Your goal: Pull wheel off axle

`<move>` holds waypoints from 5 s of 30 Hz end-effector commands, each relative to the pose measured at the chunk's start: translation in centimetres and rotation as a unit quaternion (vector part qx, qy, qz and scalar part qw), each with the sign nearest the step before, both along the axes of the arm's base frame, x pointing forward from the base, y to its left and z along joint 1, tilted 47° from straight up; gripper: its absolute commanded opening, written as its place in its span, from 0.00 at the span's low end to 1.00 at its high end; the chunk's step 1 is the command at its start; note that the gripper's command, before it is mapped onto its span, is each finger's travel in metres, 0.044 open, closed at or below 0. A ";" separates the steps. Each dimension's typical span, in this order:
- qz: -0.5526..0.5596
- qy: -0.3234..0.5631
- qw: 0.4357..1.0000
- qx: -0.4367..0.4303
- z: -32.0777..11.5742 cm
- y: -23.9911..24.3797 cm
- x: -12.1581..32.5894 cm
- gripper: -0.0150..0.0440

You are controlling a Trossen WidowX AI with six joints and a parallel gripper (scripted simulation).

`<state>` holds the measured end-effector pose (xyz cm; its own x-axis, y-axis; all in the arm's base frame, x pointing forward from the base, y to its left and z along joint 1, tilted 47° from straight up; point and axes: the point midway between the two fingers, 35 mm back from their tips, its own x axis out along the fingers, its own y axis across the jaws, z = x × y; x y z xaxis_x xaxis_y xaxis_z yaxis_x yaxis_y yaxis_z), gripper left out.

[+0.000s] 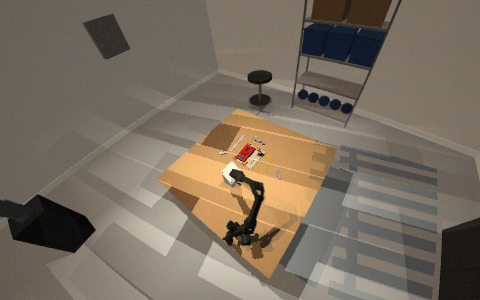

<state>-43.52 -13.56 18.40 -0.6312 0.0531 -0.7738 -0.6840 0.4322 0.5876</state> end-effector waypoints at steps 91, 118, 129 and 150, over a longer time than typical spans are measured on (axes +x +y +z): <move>0.877 0.429 0.151 0.157 12.8 -24.2 64.6 0.76; 0.557 0.392 -0.532 0.503 -9.6 2.3 80.0 0.76; 0.410 0.405 -0.615 0.538 -11.8 7.6 80.0 0.76; 0.410 0.406 -0.615 0.538 -16.3 4.0 78.7 0.76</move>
